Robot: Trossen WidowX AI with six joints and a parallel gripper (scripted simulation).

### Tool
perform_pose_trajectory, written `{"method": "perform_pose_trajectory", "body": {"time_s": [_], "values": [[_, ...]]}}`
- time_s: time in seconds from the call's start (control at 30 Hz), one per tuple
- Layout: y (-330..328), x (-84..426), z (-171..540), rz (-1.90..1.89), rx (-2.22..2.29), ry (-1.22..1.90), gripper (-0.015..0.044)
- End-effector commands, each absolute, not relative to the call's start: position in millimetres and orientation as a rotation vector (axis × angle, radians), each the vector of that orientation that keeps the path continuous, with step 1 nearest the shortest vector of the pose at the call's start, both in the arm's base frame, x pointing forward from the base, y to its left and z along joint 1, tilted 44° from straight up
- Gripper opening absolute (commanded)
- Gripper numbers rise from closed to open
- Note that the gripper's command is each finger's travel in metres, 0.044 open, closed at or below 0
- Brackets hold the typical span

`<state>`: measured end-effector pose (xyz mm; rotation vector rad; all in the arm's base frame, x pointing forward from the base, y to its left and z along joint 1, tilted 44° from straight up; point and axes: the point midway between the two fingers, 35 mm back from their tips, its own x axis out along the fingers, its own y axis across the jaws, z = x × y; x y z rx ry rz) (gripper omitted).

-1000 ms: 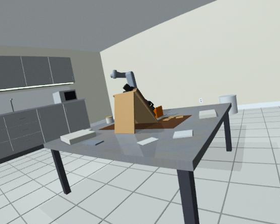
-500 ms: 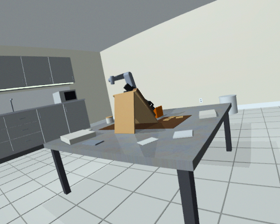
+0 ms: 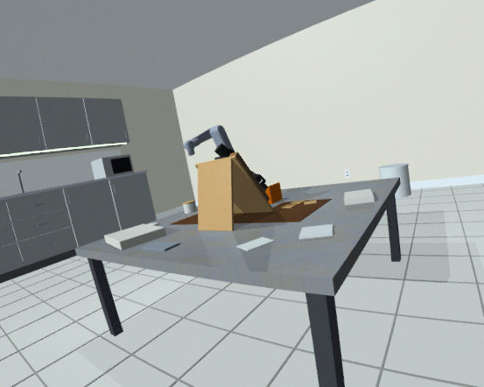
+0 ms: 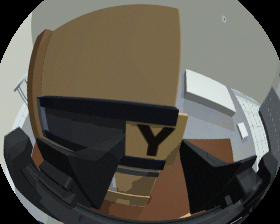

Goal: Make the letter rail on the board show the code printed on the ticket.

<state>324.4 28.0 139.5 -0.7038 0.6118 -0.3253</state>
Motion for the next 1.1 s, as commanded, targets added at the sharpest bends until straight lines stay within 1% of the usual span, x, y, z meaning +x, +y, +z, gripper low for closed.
{"method": "perform_pose_trajectory", "body": {"time_s": [0.0,1.07], "values": [[28.8,324.4,137.9,-0.331,-0.7,0.611,0.0],[41.9,326.2,126.4,-0.331,-0.699,0.611,0.0]]}}
